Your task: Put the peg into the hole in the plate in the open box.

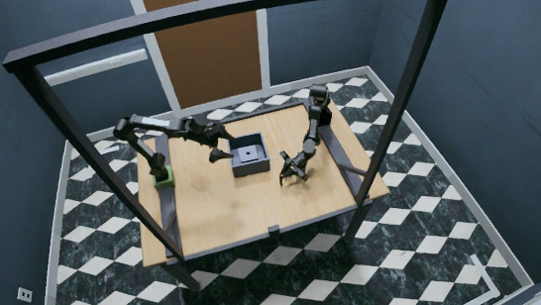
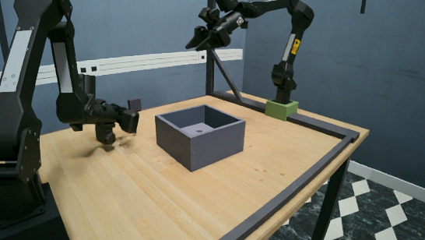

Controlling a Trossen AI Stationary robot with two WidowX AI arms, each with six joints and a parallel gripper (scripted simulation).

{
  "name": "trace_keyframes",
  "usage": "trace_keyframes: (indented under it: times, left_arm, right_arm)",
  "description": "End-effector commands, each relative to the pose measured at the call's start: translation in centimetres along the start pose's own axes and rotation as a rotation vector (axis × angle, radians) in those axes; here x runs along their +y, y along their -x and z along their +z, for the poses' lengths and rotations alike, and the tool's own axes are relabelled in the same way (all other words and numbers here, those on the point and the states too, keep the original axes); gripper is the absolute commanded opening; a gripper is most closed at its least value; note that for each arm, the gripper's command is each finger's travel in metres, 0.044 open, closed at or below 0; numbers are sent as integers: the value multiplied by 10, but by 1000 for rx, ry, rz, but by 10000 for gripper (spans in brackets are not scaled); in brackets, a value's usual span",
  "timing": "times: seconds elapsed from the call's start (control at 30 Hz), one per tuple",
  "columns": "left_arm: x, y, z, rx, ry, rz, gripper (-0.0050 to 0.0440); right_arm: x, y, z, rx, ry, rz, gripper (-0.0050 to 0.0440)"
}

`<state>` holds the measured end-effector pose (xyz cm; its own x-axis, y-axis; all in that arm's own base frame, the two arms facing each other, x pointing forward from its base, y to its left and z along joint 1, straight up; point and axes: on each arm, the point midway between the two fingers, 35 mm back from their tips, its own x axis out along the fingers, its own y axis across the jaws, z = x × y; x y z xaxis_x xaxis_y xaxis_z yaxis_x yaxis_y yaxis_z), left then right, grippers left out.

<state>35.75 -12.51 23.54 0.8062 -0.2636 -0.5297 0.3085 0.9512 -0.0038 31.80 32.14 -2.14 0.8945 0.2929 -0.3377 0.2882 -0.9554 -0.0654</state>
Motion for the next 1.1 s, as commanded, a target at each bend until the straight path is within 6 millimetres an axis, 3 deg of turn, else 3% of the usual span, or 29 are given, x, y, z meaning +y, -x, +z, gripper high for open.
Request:
trace_keyframes:
  times: [0.0,0.5,0.83,0.93,1.07]
  left_arm:
    - [0,5,8,-24,-2,3,440]
    - [0,5,8,-24,-2,3,440]
    - [0,5,8,-24,-2,3,440]
    - [0,5,8,-24,-2,3,440]
    - [0,5,8,-24,-2,3,440]
  right_arm:
    - [-4,-4,-4,16,-11,-9,23]
    - [-2,-6,6,12,-8,-7,23]
    - [-3,-4,1,20,-15,-8,23]
    - [-3,-4,1,20,-15,-8,90]
    - [-3,-4,1,20,-15,-8,90]
